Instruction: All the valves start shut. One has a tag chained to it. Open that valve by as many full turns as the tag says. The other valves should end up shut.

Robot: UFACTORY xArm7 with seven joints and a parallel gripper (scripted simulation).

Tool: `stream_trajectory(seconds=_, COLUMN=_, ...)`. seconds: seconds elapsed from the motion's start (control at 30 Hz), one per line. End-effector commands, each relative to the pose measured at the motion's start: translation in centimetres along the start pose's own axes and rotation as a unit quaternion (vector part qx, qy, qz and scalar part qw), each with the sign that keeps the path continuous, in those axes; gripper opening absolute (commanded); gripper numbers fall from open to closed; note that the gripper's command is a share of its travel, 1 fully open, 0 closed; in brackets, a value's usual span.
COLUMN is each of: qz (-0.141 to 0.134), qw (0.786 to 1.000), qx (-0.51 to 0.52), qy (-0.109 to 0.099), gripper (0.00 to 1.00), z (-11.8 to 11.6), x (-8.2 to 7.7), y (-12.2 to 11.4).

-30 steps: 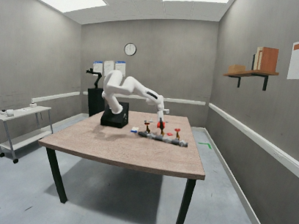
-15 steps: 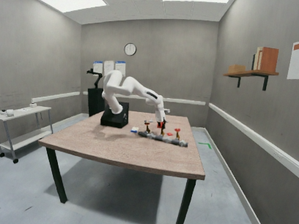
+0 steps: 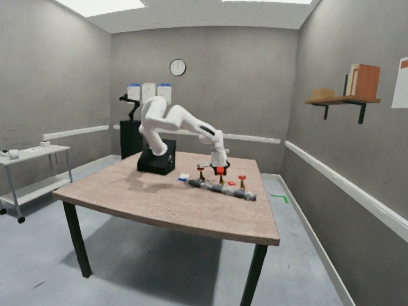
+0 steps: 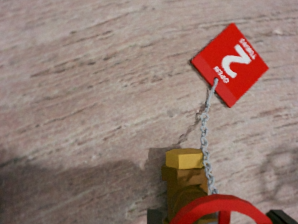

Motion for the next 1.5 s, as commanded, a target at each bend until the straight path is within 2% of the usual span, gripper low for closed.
stream_trajectory(seconds=0.0, qz=0.009, qw=0.996, qx=-0.089, qy=0.027, gripper=0.00, z=0.47, x=-0.23, y=0.06)
stream_trajectory(seconds=0.23, qz=0.009, qw=0.996, qx=-0.089, qy=0.027, gripper=0.00, z=0.47, x=-0.23, y=0.06)
stream_trajectory(seconds=0.27, qz=0.009, qw=0.996, qx=-0.089, qy=0.027, gripper=1.00, z=0.47, x=-0.23, y=0.06)
stream_trajectory(seconds=1.2, qz=0.009, qw=0.996, qx=-0.086, qy=0.027, gripper=1.00, z=0.47, x=-0.23, y=0.06)
stream_trajectory(seconds=1.47, qz=0.007, qw=0.999, qx=-0.023, qy=0.028, gripper=1.00, z=0.47, x=-0.23, y=0.06)
Point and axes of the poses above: the point where the finger pads meet when closed, its own x axis out along the fingers, its own z axis across the jaws, y = z × x, the point moved 5 cm from there along -x, back along the fingers
